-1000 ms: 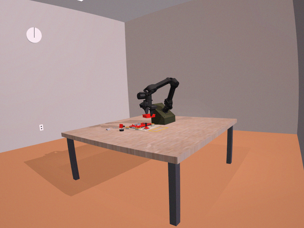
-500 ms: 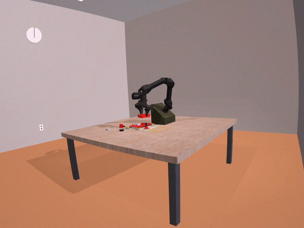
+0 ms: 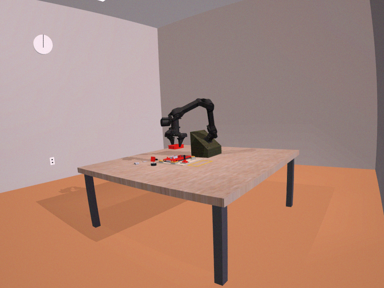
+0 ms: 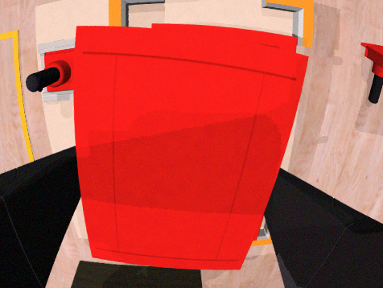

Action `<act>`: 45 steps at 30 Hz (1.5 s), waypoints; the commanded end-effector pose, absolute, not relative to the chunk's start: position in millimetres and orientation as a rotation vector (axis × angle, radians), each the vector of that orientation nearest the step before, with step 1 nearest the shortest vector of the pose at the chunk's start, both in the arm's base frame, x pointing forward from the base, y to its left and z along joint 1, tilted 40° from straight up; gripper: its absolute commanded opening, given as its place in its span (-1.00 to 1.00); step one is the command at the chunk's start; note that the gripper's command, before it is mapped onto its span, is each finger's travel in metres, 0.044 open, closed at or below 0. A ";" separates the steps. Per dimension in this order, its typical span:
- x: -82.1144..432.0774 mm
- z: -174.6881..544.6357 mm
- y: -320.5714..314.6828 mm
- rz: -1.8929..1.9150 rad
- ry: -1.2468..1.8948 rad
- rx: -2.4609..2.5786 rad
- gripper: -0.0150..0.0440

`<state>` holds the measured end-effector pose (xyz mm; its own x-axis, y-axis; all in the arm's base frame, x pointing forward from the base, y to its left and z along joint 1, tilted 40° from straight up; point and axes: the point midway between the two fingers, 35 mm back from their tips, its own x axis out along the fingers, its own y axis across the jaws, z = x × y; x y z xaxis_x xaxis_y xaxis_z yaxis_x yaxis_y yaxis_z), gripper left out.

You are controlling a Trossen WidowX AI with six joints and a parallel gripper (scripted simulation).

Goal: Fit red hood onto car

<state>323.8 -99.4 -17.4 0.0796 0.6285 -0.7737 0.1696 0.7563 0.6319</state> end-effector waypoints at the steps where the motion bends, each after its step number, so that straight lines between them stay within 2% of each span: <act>1: 322.1 -28.9 -109.1 0.412 1.477 0.663 -0.49; 10: 319.4 -44.7 -124.0 0.459 1.458 0.623 -0.49; 23: 322.4 -82.4 -91.8 0.460 1.457 0.625 -0.49; 45: 321.9 -82.4 -90.4 0.460 1.457 0.625 -0.49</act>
